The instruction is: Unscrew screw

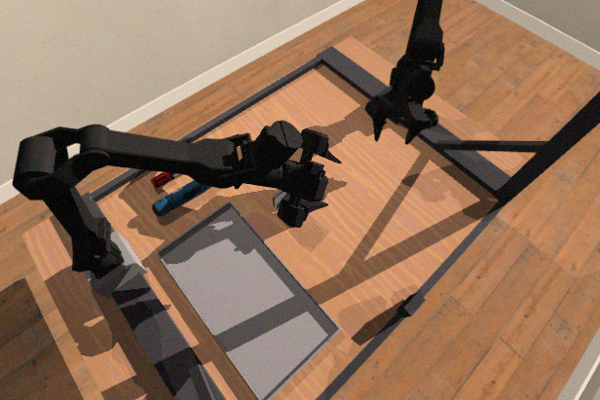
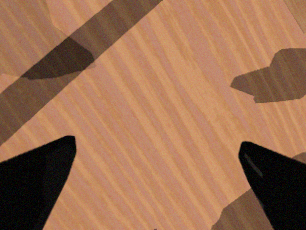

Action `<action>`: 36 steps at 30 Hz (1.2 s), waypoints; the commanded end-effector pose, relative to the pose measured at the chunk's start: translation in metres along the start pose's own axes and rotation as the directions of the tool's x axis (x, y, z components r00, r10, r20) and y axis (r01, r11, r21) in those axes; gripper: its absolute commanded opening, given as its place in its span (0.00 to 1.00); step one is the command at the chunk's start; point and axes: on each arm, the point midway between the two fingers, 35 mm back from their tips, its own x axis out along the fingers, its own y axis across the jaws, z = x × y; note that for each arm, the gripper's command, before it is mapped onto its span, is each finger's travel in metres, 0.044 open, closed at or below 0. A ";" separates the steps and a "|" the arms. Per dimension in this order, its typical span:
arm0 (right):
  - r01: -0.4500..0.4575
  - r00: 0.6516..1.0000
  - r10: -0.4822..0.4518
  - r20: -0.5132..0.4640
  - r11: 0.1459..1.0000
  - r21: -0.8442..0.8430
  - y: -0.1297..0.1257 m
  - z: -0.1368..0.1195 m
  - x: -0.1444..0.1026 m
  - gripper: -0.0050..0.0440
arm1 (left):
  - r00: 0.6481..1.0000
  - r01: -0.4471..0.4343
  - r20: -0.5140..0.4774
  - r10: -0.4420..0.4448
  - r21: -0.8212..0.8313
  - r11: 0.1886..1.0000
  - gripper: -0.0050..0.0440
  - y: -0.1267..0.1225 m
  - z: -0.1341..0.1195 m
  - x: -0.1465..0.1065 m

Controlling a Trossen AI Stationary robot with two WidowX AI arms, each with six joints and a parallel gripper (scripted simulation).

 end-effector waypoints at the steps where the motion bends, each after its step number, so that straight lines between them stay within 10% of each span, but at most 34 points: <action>1: 0.005 1.000 -0.005 0.013 1.000 0.001 -0.002 0.004 -0.003 1.00 | 1.000 -0.023 0.020 0.023 0.001 1.000 1.00 0.009 0.008 -0.007; 36: 0.133 0.920 -0.317 0.228 0.804 0.580 -0.148 0.031 0.046 1.00 | 1.000 -0.023 0.020 0.023 0.001 1.000 1.00 0.009 0.008 -0.007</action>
